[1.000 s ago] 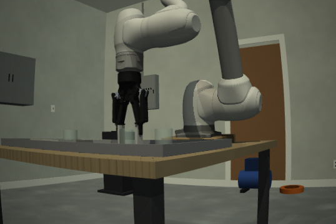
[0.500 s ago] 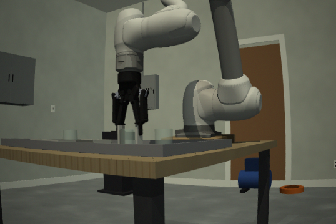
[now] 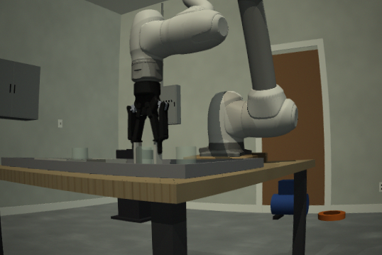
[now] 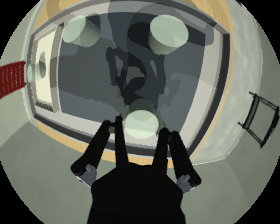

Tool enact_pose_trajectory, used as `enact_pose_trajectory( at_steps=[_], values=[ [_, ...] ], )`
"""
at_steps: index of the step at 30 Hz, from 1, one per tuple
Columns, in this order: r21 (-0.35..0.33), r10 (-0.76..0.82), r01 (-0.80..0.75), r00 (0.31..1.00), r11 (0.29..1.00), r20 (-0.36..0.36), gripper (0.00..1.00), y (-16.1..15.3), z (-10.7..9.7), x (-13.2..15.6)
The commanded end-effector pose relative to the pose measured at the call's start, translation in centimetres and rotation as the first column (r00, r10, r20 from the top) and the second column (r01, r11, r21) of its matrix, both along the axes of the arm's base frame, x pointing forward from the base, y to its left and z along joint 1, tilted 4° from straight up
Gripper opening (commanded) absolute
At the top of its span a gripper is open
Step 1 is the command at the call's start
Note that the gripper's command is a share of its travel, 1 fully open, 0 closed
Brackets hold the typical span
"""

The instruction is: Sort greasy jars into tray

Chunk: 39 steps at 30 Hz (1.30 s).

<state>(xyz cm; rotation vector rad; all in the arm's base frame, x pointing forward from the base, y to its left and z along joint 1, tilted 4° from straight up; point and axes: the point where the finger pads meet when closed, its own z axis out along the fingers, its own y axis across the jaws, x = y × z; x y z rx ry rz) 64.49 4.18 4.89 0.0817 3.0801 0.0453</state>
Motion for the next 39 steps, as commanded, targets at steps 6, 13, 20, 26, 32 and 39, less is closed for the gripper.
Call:
enact_pose_trajectory(
  at_steps=[6,13,20,26,32,39],
  values=[
    [0.0,0.0,0.0,1.0,1.0,0.0,0.36,0.0,0.0,0.0],
    [0.0,0.0,0.0,1.0,1.0,0.0,0.33,0.0,0.0,0.0],
    [0.0,0.0,0.0,1.0,1.0,0.0,0.33,0.0,0.0,0.0],
    [0.0,0.0,0.0,1.0,1.0,0.0,0.33,0.0,0.0,0.0],
    [0.0,0.0,0.0,1.0,1.0,0.0,0.0,0.0,0.0,0.0],
    [0.0,0.0,0.0,1.0,1.0,0.0,0.0,0.0,0.0,0.0]
  ],
)
